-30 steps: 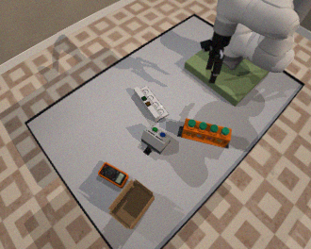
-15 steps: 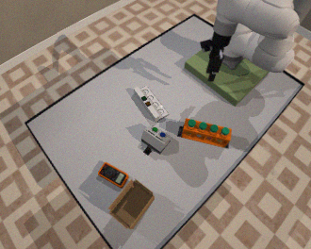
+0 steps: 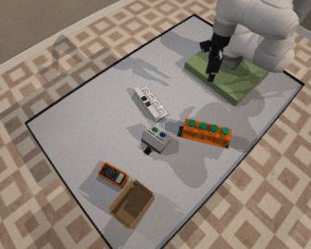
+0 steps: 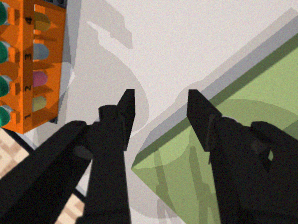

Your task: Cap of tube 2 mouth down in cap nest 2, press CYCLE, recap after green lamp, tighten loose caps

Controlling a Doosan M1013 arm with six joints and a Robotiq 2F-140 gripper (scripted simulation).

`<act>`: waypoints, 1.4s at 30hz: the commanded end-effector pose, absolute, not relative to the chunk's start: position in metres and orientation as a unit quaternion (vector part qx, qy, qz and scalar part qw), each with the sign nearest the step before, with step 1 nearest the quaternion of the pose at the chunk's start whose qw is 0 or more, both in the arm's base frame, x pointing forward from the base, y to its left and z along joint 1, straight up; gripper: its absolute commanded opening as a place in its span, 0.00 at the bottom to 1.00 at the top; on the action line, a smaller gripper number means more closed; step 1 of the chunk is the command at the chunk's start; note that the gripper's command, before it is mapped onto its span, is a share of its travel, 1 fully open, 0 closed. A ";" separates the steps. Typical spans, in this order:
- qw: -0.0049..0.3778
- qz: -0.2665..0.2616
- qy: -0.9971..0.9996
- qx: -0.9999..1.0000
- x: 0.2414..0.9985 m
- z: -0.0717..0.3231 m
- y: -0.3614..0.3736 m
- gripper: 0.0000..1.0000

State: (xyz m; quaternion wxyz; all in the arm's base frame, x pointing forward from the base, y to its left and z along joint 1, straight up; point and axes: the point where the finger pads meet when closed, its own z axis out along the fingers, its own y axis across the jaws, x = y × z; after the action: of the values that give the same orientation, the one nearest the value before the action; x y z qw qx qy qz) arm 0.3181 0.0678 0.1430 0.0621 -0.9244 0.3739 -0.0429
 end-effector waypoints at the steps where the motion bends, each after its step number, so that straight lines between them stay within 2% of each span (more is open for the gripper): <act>1: 0.059 -0.045 0.326 -0.942 0.327 0.147 0.068 0.41; 22: 0.033 -0.047 0.017 -0.998 0.373 0.154 0.067 0.41; 42: 0.013 -0.039 -0.279 -0.960 0.418 0.155 0.067 0.41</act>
State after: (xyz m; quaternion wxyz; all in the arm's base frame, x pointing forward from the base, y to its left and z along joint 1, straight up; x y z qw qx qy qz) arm 0.4089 0.0669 0.1549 0.0114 -0.9742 -0.2218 -0.0405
